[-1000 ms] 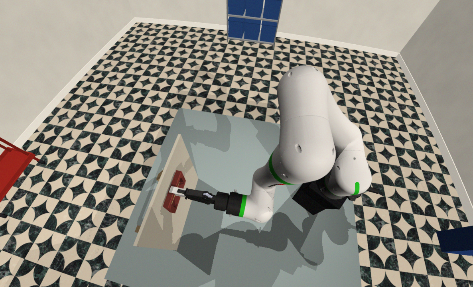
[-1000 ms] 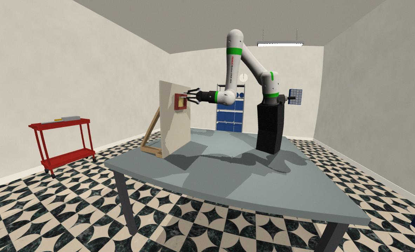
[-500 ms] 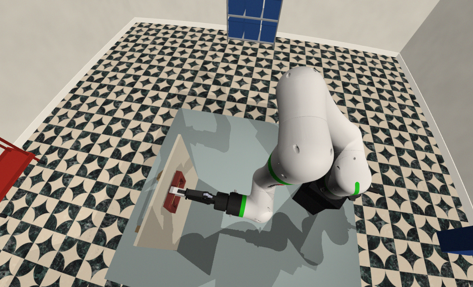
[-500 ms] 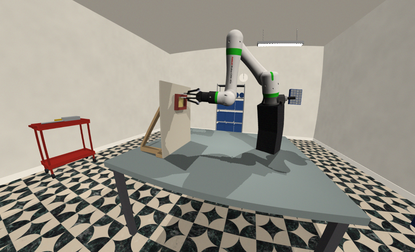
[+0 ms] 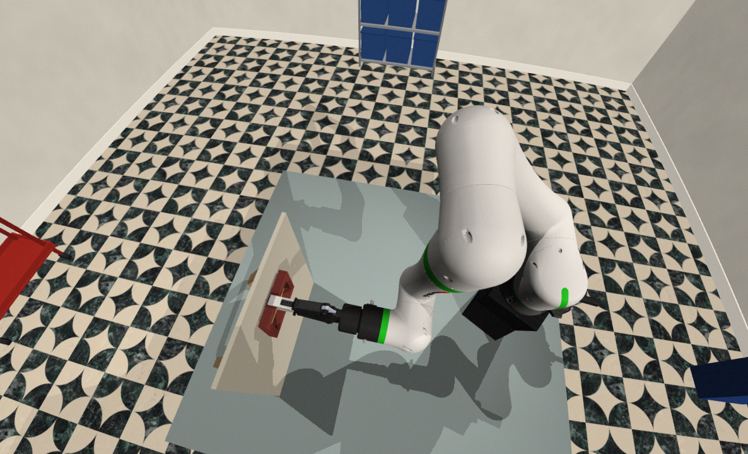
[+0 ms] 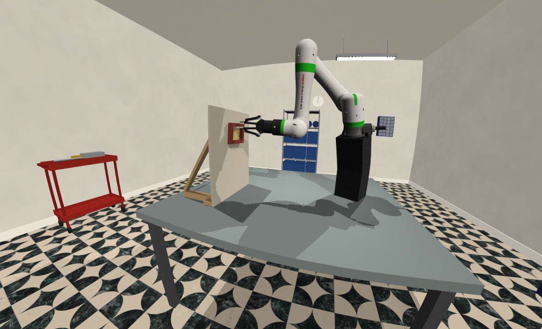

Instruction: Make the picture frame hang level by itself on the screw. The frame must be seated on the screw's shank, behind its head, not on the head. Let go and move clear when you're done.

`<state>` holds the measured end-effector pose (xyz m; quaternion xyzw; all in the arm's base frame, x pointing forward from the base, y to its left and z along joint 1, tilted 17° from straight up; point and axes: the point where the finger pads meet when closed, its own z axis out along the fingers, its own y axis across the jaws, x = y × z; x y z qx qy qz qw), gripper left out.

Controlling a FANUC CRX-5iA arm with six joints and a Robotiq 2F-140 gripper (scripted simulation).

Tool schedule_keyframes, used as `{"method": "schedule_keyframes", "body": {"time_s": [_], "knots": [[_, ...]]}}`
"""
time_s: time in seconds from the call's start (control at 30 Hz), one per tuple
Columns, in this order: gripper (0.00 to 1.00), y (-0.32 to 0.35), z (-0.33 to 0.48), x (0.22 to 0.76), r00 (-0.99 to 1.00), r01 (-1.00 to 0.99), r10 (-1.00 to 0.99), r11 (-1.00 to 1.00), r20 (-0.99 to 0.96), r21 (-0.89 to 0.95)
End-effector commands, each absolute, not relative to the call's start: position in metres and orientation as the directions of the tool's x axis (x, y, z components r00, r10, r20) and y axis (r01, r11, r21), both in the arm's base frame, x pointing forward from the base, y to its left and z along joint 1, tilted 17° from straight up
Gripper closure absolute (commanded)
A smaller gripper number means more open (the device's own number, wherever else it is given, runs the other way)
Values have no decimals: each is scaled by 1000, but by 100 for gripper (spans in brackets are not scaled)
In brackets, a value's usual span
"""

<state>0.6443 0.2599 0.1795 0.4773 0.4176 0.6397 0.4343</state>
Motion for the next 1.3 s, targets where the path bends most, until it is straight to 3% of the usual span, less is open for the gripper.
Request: {"method": "schedule_keyframes", "body": {"time_s": [0.0,0.93,0.97,1.27], "knots": [[100,260,179,644,-167,-157,954,-274,248,949],[100,260,179,644,-167,-157,954,-274,248,949],[71,260,179,644,-167,-157,954,-274,248,949],[71,260,179,644,-167,-157,954,-274,248,949]]}}
